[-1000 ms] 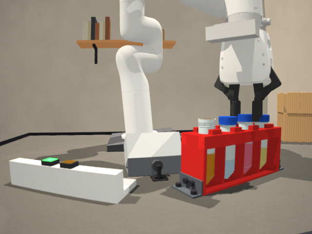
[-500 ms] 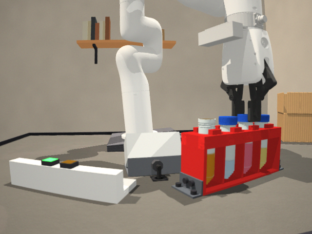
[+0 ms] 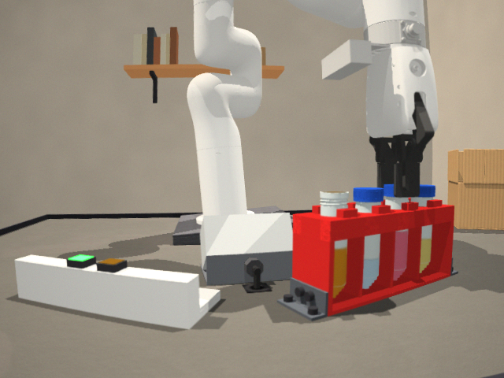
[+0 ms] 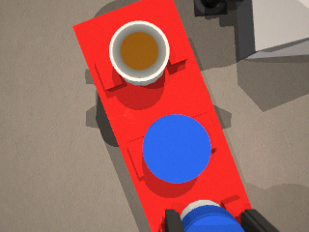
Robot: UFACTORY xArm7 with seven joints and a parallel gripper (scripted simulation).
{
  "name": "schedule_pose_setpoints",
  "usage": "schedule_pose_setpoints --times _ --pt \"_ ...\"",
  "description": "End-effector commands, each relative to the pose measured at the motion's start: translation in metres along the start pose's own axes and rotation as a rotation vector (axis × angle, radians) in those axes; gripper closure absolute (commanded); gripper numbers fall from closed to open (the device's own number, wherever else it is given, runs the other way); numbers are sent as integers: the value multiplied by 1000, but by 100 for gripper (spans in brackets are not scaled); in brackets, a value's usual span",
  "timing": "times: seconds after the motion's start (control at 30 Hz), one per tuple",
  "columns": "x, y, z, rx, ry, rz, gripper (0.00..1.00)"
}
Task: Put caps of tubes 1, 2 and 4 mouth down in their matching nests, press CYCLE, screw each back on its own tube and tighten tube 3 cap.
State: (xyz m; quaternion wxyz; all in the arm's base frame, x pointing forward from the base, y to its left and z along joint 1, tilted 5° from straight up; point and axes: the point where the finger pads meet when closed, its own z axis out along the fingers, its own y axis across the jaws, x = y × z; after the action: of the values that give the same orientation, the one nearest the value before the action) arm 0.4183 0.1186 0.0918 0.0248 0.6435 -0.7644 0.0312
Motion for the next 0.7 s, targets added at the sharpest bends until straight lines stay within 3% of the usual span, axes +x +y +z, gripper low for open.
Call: schedule_pose_setpoints --times 0.0,0.33,0.67 --pt "-1 -1 -1 6 3 17 54" --pt "-1 -1 -1 6 3 17 54" --pt "-1 -1 -2 6 4 -383 54"
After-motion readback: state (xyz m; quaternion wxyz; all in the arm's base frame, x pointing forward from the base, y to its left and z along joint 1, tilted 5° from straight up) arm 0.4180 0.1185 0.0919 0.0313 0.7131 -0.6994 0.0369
